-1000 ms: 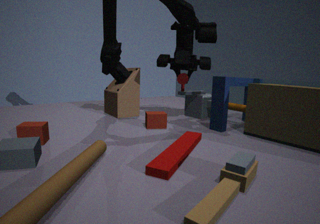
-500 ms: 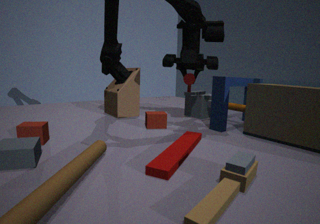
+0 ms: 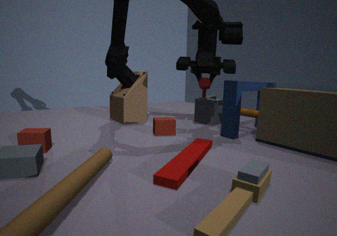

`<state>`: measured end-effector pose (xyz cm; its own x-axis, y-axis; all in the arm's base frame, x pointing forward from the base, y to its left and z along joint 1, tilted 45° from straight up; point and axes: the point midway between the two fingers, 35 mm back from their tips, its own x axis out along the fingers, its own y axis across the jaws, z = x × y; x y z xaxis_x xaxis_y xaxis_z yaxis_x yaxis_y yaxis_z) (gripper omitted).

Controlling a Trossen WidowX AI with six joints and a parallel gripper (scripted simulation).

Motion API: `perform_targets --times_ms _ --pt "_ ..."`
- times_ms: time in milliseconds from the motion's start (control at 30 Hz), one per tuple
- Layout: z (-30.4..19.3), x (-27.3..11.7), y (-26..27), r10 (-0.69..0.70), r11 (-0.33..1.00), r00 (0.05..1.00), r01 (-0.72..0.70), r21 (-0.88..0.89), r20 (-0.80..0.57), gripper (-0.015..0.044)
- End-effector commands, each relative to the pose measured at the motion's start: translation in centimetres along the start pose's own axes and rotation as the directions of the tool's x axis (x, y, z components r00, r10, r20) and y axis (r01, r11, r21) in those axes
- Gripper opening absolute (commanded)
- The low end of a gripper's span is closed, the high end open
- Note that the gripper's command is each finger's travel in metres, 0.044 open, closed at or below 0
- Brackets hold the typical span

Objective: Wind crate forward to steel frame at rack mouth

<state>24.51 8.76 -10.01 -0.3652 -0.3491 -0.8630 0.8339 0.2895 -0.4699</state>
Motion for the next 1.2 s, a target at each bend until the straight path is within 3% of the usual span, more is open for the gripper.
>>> perform_targets --times_ms 0,1167 --pt "0.5 0.0 2.0 0.042 0.999 0.999 -0.042 0.011 0.008 0.0" --pt "-0.5 0.2 6.8 0.045 0.999 0.999 -0.045 0.012 0.007 0.0"
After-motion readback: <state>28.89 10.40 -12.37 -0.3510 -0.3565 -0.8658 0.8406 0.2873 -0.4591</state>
